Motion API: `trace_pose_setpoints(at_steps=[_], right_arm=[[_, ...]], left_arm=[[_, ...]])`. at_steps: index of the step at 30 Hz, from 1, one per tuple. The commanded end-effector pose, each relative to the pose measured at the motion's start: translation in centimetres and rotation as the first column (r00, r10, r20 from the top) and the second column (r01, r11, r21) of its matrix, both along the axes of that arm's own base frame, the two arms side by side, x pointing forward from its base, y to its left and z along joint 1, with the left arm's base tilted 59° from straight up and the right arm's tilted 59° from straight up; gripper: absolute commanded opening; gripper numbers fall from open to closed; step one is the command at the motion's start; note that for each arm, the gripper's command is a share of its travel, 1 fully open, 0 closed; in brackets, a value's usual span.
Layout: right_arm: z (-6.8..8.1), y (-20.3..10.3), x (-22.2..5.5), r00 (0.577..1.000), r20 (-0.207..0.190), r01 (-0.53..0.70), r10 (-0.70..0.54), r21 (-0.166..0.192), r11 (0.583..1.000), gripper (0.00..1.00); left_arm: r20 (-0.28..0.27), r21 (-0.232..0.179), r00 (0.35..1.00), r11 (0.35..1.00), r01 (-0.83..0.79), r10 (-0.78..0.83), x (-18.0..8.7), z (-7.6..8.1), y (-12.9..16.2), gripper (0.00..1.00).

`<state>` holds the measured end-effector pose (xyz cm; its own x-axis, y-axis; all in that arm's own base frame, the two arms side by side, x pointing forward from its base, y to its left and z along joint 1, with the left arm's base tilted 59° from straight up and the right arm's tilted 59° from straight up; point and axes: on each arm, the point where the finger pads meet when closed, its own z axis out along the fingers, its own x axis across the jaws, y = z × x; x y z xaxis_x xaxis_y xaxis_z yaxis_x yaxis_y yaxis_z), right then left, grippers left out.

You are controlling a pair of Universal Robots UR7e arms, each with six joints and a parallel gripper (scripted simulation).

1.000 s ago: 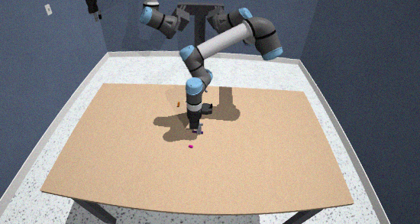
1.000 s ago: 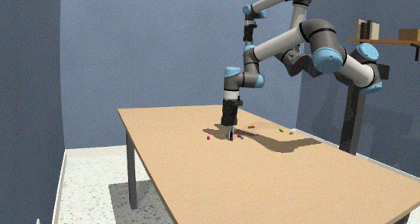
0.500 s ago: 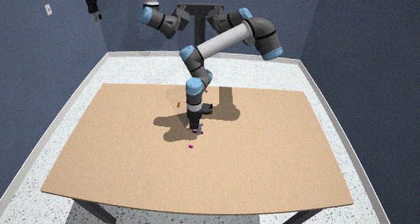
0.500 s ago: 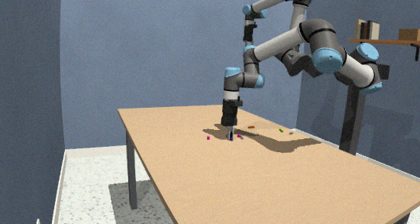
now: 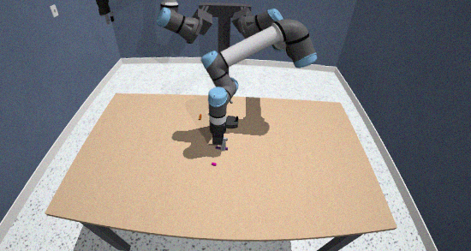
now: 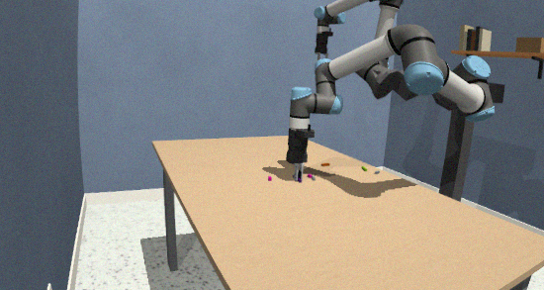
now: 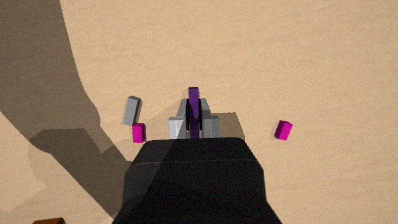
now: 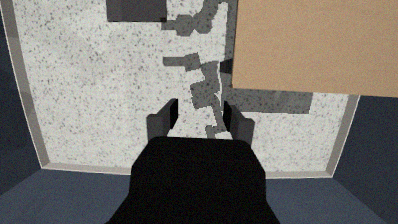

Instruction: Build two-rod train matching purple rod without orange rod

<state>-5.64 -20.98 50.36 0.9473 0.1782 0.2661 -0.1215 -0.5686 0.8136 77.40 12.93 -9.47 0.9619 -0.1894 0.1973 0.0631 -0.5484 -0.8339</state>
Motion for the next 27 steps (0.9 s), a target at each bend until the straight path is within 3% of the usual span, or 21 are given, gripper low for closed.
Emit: trace_pose_setpoints(at_steps=[1,7,11,13,14,19,20,27], right_arm=[[0.05,0.02,-0.01,1.0,0.0,0.0,0.0,-0.001,1.0,1.0],[0.05,0.02,-0.01,1.0,0.0,0.0,0.0,-0.001,1.0,1.0],[0.05,0.02,-0.01,1.0,0.0,0.0,0.0,-0.001,1.0,1.0],[0.05,0.02,-0.01,1.0,0.0,0.0,0.0,-0.001,1.0,1.0],[0.05,0.02,-0.01,1.0,0.0,0.0,0.0,-0.001,1.0,1.0],[0.05,0.02,-0.01,1.0,0.0,0.0,0.0,-0.001,1.0,1.0],[0.05,0.02,-0.01,1.0,0.0,0.0,0.0,-0.001,1.0,1.0],[0.05,0.02,-0.01,1.0,0.0,0.0,0.0,-0.001,1.0,1.0]], left_arm=[[0.001,0.0,1.0,1.0,0.001,-0.001,0.04,0.06,-0.1,0.24],[0.001,0.0,1.0,1.0,0.001,-0.001,0.04,0.06,-0.1,0.24],[0.001,0.0,1.0,1.0,0.001,-0.001,0.04,0.06,-0.1,0.36],[0.001,0.0,1.0,1.0,0.001,-0.001,0.04,0.06,-0.1,0.36],[0.001,0.0,1.0,1.0,0.001,-0.001,0.04,0.06,-0.1,0.42],[0.001,0.0,1.0,1.0,0.001,-0.001,0.04,0.06,-0.1,0.48],[0.001,0.0,1.0,1.0,0.001,-0.001,0.04,0.06,-0.1,0.54],[0.001,0.0,1.0,1.0,0.001,-0.001,0.04,0.06,-0.1,0.54]])
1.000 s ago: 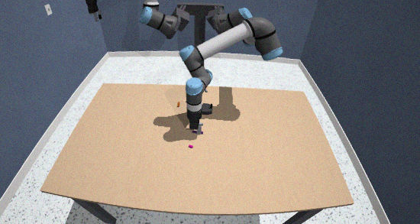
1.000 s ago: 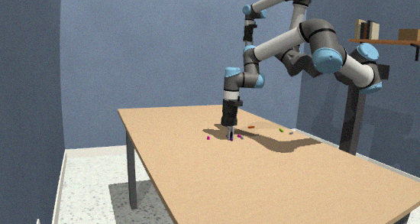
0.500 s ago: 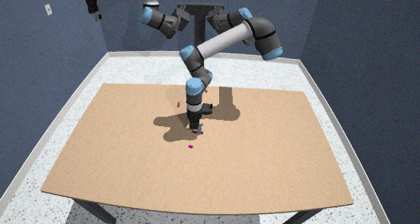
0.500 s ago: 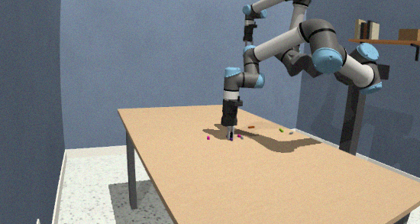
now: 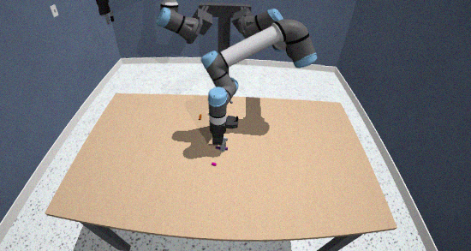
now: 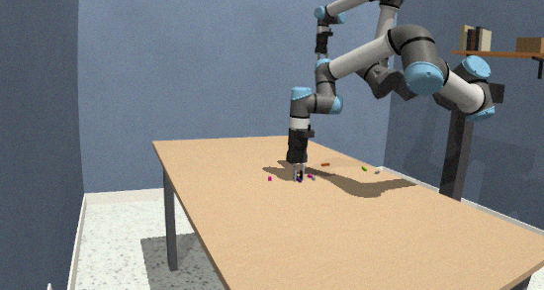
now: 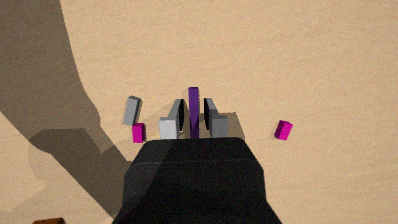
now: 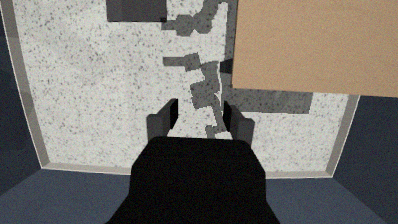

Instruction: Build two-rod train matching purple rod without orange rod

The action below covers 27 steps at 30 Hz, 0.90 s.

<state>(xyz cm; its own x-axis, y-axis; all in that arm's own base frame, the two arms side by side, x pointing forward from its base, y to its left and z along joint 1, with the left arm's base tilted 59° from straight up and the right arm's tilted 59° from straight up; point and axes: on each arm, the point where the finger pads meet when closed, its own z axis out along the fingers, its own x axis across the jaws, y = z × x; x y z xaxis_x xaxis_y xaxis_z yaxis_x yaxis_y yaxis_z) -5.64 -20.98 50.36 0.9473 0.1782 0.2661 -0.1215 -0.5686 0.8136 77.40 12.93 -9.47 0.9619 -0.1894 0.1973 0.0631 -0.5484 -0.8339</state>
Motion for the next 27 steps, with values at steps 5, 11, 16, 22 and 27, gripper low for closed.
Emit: trace_pose_setpoints(at_steps=[5,11,16,22,27], right_arm=[[0.1,0.0,0.0,1.0,0.0,0.0,0.0,-0.001,1.0,1.0],[0.1,0.0,0.0,1.0,0.0,0.0,0.0,-0.001,1.0,1.0],[0.1,0.0,0.0,1.0,0.0,0.0,0.0,-0.001,1.0,1.0],[0.1,0.0,0.0,1.0,0.0,0.0,0.0,-0.001,1.0,1.0],[0.1,0.0,0.0,1.0,0.0,0.0,0.0,-0.001,1.0,1.0]], left_arm=[[0.001,0.0,1.0,1.0,0.001,-0.001,0.0,0.1,-0.1,0.54],[0.001,0.0,1.0,1.0,0.001,-0.001,-0.2,0.5,-0.8,0.54],[0.001,0.0,1.0,1.0,0.001,-0.001,-0.6,1.3,-2.1,0.54],[0.001,0.0,1.0,1.0,0.001,-0.001,-1.5,3.0,-4.8,0.54],[0.001,0.0,1.0,1.0,0.001,-0.001,-2.1,4.2,-6.6,0.54]])
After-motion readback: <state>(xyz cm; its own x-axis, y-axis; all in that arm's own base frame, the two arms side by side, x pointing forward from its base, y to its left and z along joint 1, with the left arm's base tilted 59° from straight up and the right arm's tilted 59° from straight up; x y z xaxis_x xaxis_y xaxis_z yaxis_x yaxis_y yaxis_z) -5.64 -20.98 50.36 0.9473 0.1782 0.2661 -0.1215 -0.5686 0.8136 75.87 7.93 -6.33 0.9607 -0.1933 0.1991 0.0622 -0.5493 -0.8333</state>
